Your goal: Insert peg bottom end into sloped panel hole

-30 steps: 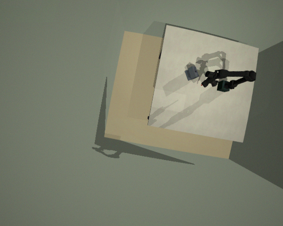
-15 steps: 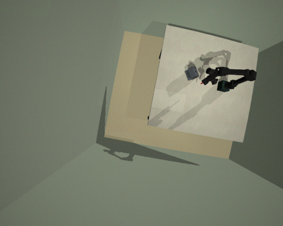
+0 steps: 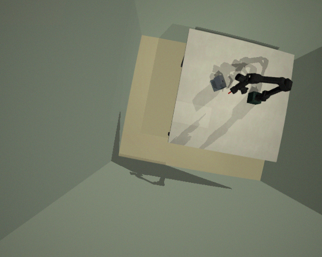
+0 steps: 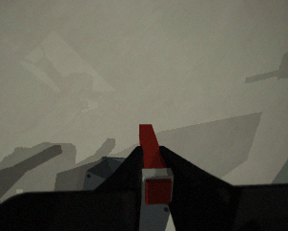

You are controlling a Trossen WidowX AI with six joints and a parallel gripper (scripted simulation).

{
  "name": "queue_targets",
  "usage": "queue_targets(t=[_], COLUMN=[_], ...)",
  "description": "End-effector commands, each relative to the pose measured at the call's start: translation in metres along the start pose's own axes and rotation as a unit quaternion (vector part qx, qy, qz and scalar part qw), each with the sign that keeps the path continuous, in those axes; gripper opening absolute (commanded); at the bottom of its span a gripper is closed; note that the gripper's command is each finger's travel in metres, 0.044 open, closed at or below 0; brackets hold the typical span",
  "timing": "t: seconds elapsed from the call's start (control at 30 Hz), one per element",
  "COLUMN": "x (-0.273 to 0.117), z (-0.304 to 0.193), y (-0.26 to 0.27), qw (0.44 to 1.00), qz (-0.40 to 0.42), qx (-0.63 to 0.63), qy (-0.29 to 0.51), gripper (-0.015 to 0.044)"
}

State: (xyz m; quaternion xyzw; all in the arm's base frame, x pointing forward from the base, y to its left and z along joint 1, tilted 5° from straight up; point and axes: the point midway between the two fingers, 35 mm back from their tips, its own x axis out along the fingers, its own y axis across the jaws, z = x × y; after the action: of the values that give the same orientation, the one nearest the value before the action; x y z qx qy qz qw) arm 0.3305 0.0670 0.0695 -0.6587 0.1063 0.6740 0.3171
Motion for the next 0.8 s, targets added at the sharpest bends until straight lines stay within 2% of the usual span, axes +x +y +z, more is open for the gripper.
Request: queue_targets(t=[0.0, 0.77], x=[-0.002, -0.016], z=[-0.004, -0.029], y=[0.002, 0.017], qw=[1.0, 0.998], qz=[-0.01, -0.052], qx=[0.002, 0.026], qy=[0.001, 0.013], gripper=[0.0, 0.0])
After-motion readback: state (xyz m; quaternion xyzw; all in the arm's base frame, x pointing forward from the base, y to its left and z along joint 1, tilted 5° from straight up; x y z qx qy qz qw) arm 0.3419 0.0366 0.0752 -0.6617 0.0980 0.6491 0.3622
